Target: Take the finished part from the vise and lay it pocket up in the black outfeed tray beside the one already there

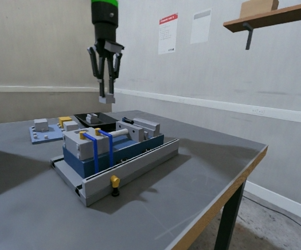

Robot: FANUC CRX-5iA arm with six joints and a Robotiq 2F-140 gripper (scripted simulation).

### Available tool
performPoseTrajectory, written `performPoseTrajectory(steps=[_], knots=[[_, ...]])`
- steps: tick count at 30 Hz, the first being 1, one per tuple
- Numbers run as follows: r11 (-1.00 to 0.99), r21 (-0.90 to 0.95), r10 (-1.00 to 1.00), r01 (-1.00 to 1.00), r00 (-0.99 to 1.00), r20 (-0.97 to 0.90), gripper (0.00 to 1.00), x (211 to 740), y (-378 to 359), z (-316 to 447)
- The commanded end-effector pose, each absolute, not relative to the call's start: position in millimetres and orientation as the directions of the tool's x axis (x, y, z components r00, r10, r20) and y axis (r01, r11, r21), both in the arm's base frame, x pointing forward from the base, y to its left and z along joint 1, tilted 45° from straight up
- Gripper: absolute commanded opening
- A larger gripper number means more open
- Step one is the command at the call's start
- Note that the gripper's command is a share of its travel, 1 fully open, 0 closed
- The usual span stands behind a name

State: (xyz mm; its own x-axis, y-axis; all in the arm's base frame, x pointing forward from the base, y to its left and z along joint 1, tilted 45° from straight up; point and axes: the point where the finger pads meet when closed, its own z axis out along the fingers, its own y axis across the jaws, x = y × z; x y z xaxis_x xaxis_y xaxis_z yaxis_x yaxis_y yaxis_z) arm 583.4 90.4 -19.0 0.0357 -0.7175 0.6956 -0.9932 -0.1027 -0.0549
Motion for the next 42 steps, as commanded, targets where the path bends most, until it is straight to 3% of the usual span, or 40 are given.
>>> performPoseTrajectory(steps=[1,42], knots=[[-0.088,-0.071,-0.716,-0.994,0.014,0.698,0.10,577.3,117.2,-47.4],[-0.084,-0.075,-0.716,-0.994,0.007,0.698,0.10,574.8,123.9,-55.3]])
